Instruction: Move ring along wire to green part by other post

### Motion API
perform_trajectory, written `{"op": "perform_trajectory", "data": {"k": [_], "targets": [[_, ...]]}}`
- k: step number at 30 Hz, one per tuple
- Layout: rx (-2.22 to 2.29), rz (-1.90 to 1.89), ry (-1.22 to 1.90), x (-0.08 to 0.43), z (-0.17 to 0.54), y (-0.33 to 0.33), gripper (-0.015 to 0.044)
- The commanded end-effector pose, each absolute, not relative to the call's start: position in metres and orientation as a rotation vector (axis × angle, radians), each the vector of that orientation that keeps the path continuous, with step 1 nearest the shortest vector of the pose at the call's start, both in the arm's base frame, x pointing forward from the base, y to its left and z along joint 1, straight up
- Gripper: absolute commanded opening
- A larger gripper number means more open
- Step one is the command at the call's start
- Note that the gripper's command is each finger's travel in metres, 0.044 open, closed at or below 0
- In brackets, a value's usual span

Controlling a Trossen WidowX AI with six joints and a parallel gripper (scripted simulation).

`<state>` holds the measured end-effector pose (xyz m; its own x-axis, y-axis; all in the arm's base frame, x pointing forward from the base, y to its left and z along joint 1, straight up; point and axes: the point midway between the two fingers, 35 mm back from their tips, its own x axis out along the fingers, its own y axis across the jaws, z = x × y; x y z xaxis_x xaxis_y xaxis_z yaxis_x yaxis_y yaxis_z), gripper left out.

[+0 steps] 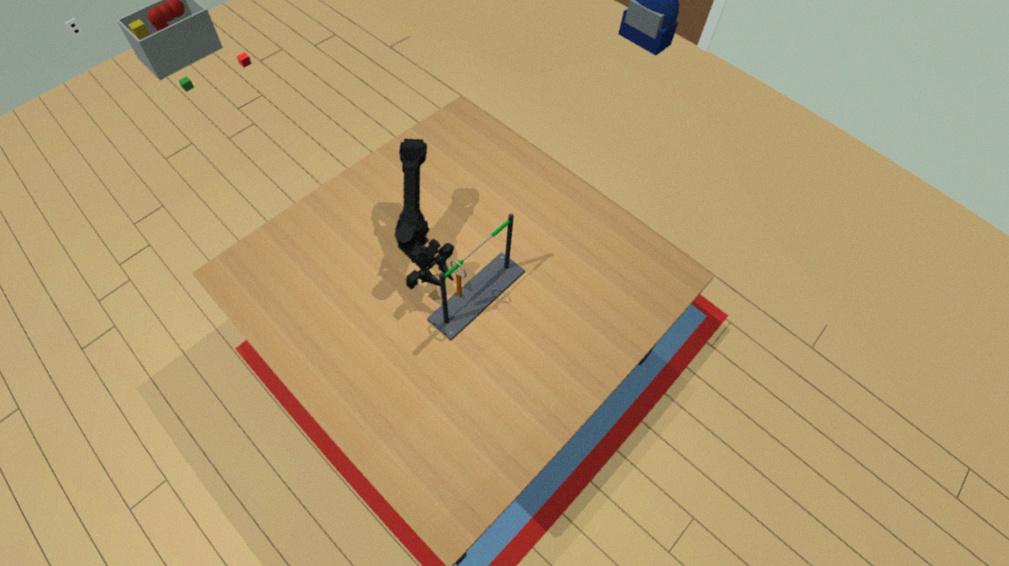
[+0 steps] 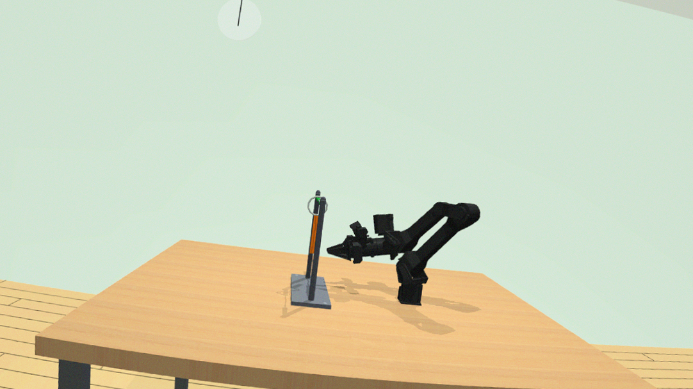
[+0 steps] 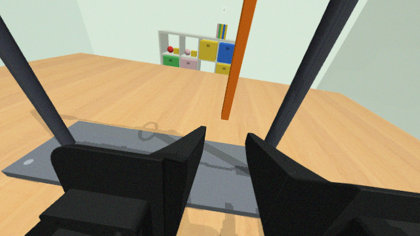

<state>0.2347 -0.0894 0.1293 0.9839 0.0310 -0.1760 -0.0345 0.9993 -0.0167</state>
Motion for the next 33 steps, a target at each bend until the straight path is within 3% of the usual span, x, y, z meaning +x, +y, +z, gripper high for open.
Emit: {"op": "perform_trajectory", "data": {"k": [1,33], "targets": [[-0.014,0.027,0.163,0.241,0.135,-0.089,0.0160],[-0.015,0.027,0.163,0.282,0.133,-0.092,0.0160]]}}
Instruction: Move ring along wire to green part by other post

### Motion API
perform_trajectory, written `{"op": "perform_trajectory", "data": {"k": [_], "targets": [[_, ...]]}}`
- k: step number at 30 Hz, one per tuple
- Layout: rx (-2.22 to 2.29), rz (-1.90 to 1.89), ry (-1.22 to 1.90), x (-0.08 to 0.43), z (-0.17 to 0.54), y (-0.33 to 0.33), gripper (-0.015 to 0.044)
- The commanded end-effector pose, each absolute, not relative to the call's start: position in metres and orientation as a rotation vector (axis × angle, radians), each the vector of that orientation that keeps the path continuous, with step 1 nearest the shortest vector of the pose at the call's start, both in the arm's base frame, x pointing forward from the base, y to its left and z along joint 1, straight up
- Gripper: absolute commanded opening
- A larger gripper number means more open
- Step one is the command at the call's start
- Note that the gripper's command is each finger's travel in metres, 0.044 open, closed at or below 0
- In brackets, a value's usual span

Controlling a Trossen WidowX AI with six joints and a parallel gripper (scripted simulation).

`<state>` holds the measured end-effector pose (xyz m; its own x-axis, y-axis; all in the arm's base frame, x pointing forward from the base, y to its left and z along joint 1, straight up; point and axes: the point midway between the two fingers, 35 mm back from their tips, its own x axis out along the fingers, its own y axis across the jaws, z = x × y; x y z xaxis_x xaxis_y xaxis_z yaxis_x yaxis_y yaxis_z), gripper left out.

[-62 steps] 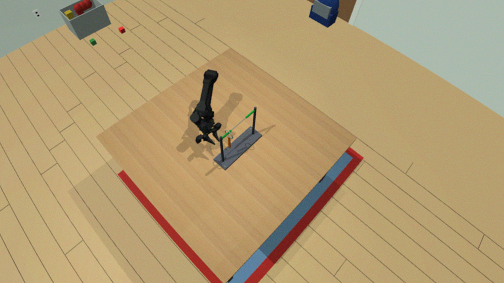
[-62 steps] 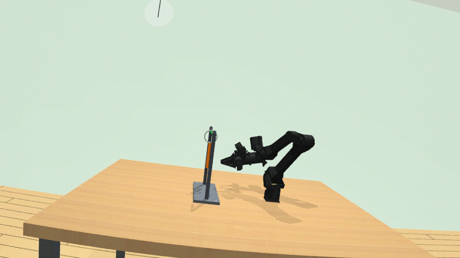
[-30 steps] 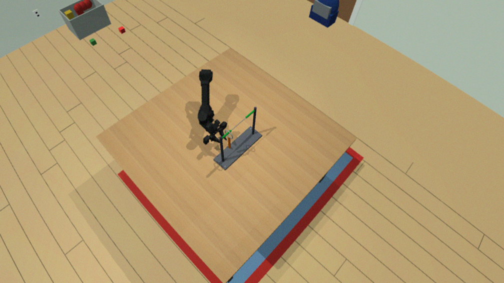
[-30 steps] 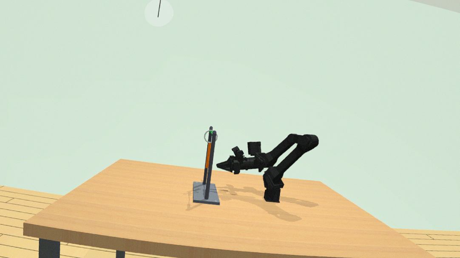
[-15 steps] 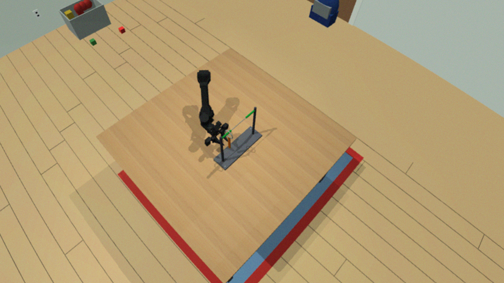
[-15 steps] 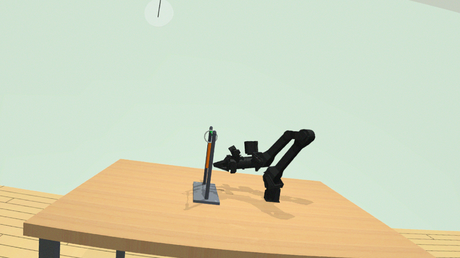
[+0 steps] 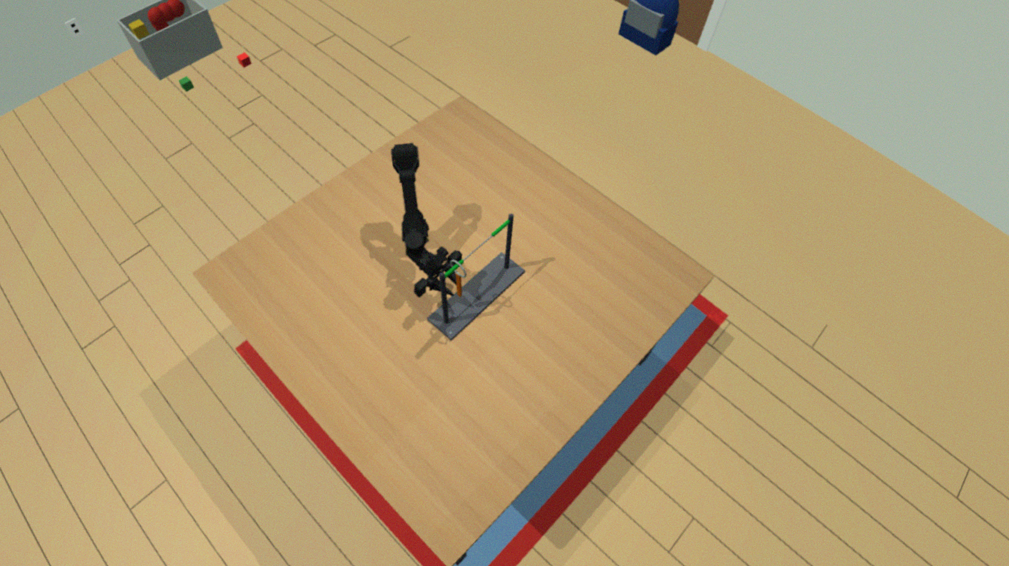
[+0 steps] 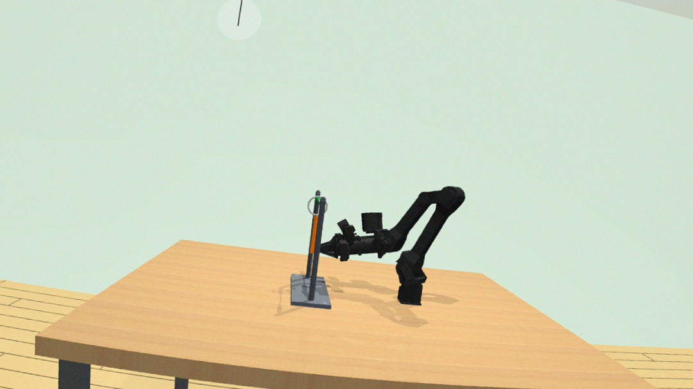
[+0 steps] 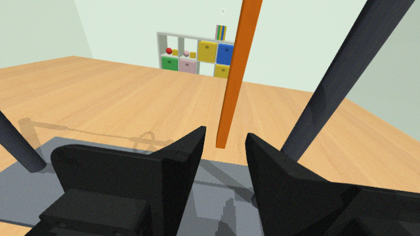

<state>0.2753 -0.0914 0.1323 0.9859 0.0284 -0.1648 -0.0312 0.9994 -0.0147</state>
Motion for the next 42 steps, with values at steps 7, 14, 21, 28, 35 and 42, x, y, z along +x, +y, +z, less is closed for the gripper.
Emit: {"op": "perform_trajectory", "data": {"k": [7,14,21,28,35,42], "targets": [[-0.015,0.027,0.161,0.293,0.131,-0.091,0.0160],[-0.014,0.027,0.159,0.304,0.128,-0.090,0.0160],[-0.013,0.027,0.156,0.314,0.124,-0.087,0.0160],[-0.013,0.027,0.156,0.315,0.124,-0.087,0.0160],[-0.013,0.027,0.156,0.315,0.124,-0.087,0.0160],[-0.013,0.027,0.156,0.315,0.124,-0.087,0.0160]]}}
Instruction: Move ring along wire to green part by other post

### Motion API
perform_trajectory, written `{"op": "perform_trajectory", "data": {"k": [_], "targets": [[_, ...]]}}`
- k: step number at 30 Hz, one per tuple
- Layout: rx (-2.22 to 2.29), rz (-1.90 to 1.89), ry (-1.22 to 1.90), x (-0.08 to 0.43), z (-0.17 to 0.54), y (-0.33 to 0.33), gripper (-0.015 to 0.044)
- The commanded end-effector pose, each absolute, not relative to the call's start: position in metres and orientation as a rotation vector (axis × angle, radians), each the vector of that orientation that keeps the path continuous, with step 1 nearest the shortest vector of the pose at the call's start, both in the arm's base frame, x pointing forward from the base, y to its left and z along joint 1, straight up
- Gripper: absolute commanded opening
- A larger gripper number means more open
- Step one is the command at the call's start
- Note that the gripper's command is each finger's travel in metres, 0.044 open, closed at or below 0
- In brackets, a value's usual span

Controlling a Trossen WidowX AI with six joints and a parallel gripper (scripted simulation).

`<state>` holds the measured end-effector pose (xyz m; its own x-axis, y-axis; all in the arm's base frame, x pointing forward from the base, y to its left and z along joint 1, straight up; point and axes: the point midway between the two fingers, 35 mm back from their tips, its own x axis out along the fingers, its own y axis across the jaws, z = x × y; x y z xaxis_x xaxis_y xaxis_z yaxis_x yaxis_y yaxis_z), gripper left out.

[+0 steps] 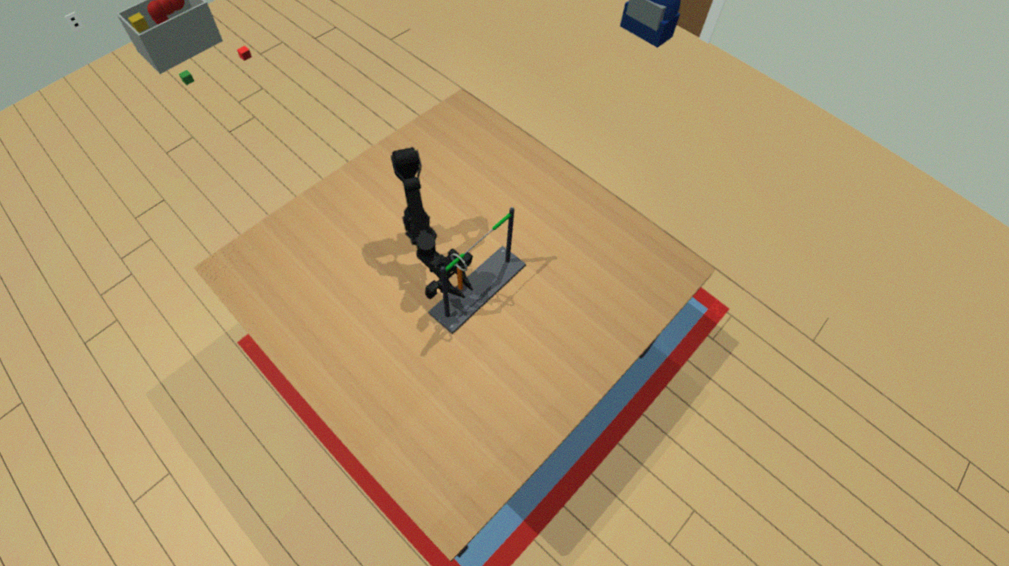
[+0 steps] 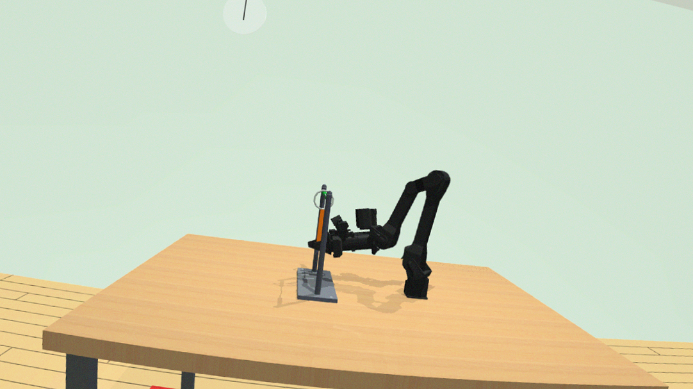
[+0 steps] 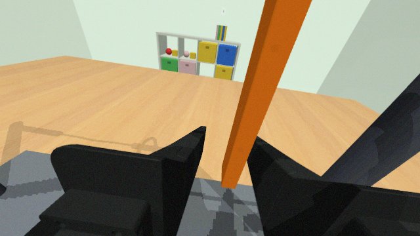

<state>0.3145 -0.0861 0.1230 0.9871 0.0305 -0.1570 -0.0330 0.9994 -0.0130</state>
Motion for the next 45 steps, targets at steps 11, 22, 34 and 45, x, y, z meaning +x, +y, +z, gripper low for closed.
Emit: {"op": "perform_trajectory", "data": {"k": [11,22,34,45], "targets": [[-0.016,0.032,0.157,0.315,0.123,-0.086,0.0134],[-0.016,0.032,0.157,0.315,0.123,-0.086,-0.0116],[-0.017,0.030,0.157,0.315,0.127,-0.086,-0.0150],[-0.022,0.025,0.156,0.315,0.144,-0.087,-0.0150]]}}
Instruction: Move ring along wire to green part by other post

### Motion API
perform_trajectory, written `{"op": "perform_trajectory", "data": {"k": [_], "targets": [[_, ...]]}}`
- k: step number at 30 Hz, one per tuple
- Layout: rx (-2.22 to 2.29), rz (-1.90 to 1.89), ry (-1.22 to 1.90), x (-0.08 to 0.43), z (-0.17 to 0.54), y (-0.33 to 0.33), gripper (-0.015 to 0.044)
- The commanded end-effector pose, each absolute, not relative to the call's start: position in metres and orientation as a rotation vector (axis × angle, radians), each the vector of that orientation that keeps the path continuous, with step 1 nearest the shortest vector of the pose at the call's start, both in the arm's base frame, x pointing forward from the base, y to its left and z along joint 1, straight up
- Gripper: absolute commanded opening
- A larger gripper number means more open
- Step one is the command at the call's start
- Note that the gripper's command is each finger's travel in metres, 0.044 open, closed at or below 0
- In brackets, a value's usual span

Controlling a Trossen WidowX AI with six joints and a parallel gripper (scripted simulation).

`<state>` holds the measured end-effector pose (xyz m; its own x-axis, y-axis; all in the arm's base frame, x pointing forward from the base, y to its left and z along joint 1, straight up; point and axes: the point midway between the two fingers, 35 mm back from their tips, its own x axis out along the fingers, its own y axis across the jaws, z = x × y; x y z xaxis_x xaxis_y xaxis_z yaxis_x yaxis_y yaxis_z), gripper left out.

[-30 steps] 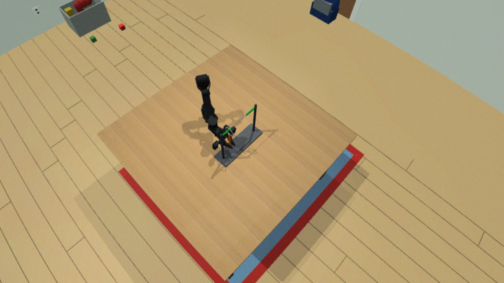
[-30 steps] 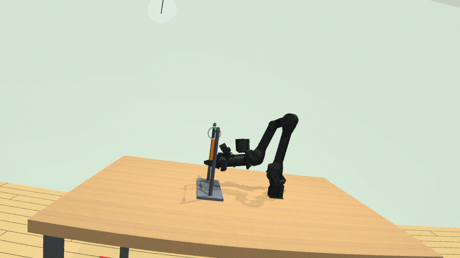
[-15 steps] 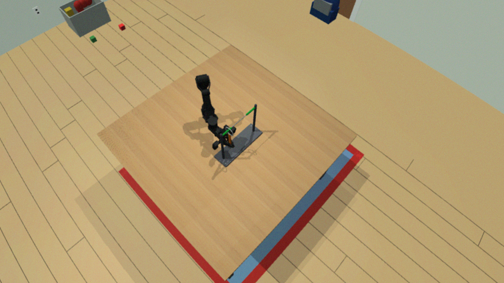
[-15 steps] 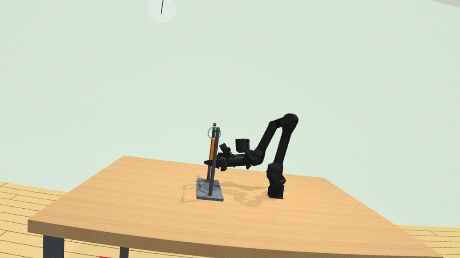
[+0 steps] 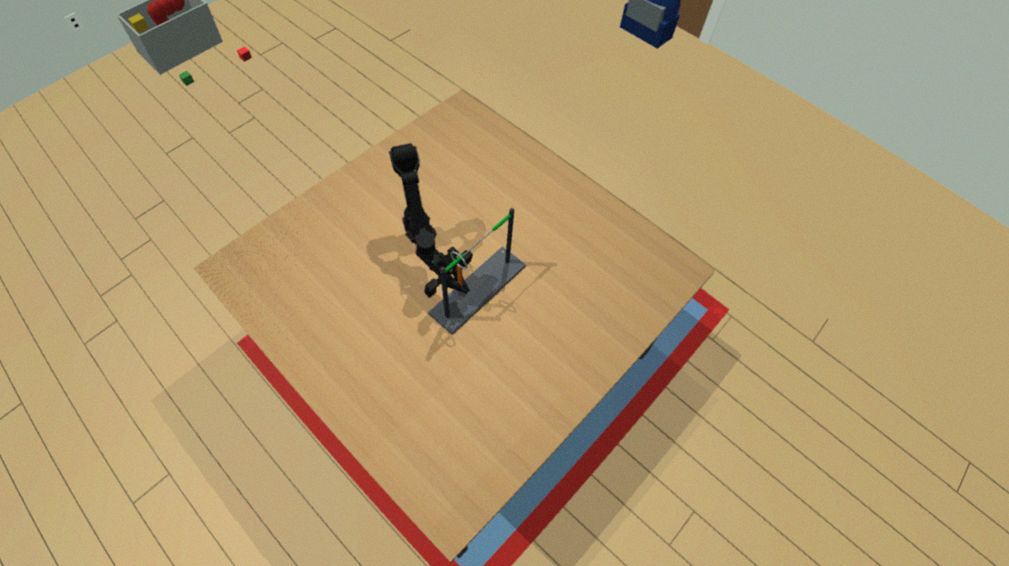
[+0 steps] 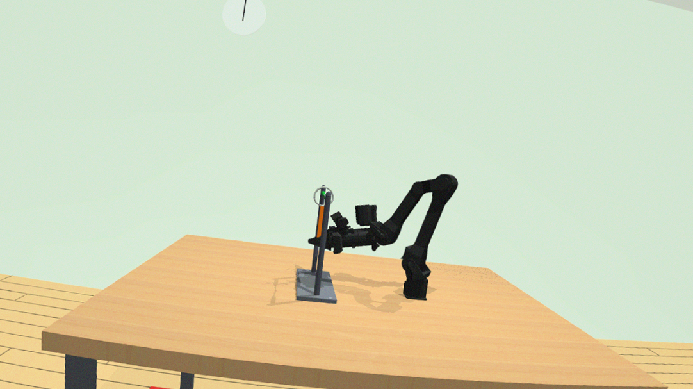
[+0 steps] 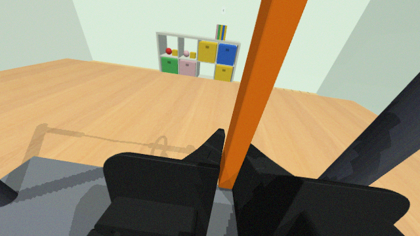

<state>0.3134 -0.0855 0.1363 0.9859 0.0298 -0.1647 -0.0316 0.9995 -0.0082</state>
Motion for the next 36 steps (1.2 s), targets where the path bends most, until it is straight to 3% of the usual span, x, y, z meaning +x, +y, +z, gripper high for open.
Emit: {"op": "perform_trajectory", "data": {"k": [1,36], "targets": [[-0.022,0.025,0.156,0.3145,0.1438,-0.0867,-0.0150],[-0.022,0.025,0.158,0.3145,0.1439,-0.0812,-0.0150]]}}
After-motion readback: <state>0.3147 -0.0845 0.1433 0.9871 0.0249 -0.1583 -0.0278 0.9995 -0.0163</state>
